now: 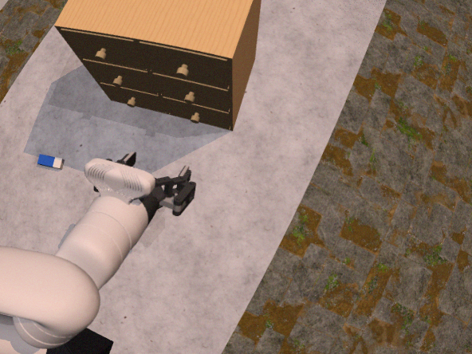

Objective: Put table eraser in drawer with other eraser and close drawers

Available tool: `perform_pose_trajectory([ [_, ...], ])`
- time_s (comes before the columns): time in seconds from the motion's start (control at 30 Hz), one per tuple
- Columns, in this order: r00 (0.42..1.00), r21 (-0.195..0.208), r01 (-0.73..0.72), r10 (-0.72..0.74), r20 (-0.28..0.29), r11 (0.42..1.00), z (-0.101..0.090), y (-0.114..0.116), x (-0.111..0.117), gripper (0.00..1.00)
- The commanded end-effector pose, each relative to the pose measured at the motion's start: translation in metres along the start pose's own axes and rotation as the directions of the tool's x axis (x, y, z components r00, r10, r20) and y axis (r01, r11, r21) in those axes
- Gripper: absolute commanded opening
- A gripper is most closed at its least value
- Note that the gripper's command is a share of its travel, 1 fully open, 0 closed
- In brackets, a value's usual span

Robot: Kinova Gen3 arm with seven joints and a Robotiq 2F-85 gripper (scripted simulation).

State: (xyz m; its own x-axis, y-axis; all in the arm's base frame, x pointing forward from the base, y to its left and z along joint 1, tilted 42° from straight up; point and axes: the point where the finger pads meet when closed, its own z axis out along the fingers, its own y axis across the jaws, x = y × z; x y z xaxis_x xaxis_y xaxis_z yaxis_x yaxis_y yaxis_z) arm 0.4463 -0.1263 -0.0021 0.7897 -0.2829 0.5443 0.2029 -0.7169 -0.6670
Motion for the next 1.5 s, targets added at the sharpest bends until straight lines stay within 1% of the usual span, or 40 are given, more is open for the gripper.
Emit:
perform_pose_trajectory([
  [0.0, 0.996, -0.009, -0.016, 0.015, -0.086, 1.000, 0.005, 0.006, -0.011, 1.00],
  [0.07, 0.991, -0.010, -0.016, 0.014, -0.134, 1.000, 0.010, 0.006, -0.011, 1.00],
  [0.13, 0.991, -0.010, -0.016, 0.014, -0.134, 1.000, 0.010, 0.006, -0.011, 1.00],
  [0.17, 0.988, -0.007, -0.013, 0.012, -0.153, 1.000, 0.014, 0.005, -0.011, 1.00],
  [0.4, 0.954, -0.010, -0.013, 0.010, -0.301, 1.000, 0.030, 0.005, -0.012, 1.00],
  [0.63, 0.911, -0.011, -0.013, 0.008, -0.412, 1.000, 0.042, 0.005, -0.013, 1.00],
  [0.7, 0.911, -0.011, -0.013, 0.008, -0.412, 1.000, 0.042, 0.005, -0.013, 1.00],
  [0.83, 0.891, -0.013, -0.012, 0.005, -0.454, 1.000, 0.047, 0.006, -0.012, 1.00],
  [0.97, 0.878, -0.013, -0.011, 0.003, -0.480, 1.000, 0.050, 0.006, -0.012, 1.00],
  [1.1, 0.872, -0.011, -0.016, 0.008, -0.490, 1.000, 0.051, 0.007, -0.012, 1.00],
  [1.3, 0.871, -0.009, -0.020, 0.012, -0.492, 1.000, 0.051, 0.007, -0.012, 1.00],
  [1.33, 0.871, -0.010, -0.019, 0.012, -0.492, 1.000, 0.051, 0.007, -0.012, 0.33],
  [1.47, 0.870, -0.010, -0.018, 0.011, -0.492, 1.000, 0.051, 0.007, -0.011, 0.33],
])
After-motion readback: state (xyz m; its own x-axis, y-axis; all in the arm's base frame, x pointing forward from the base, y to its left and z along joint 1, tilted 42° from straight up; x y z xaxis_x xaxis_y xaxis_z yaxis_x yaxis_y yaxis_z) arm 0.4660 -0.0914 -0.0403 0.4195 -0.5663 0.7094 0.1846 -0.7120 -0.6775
